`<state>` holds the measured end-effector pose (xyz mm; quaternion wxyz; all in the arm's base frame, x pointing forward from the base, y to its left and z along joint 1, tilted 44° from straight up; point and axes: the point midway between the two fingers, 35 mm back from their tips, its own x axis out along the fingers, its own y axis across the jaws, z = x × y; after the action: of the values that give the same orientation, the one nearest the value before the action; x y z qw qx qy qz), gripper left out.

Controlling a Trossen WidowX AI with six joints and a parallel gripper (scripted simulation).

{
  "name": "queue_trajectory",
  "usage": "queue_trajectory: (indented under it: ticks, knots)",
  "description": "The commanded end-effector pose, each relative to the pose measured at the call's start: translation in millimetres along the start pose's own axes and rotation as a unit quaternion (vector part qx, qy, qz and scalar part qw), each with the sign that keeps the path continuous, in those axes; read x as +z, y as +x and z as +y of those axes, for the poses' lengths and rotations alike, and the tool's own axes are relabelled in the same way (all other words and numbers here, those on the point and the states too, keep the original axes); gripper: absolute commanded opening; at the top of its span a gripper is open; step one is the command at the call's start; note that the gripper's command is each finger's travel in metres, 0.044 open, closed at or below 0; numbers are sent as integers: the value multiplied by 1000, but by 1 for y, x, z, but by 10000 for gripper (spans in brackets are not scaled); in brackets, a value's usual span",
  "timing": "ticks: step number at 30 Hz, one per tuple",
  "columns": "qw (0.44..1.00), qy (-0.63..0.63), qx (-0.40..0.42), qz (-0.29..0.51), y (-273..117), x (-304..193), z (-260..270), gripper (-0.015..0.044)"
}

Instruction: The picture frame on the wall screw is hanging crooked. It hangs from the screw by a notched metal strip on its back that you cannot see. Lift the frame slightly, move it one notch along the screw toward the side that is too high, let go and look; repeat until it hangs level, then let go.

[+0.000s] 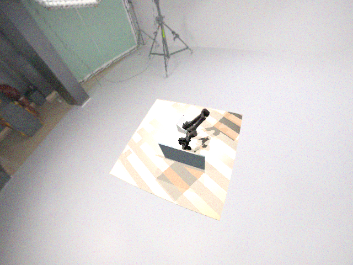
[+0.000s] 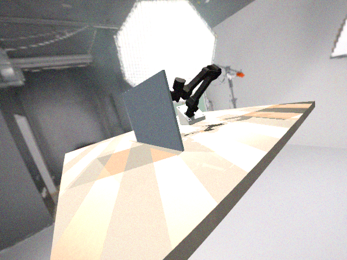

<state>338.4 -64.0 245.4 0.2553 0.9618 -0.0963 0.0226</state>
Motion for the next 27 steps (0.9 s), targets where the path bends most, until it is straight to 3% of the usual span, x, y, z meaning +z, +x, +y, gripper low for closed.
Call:
queue_trajectory:
  ticks: [1,27]
  knots:
    - [1000,-3,0,0,0,0,0,0]
    - [998,-68,0,0,0,0,-1,0]
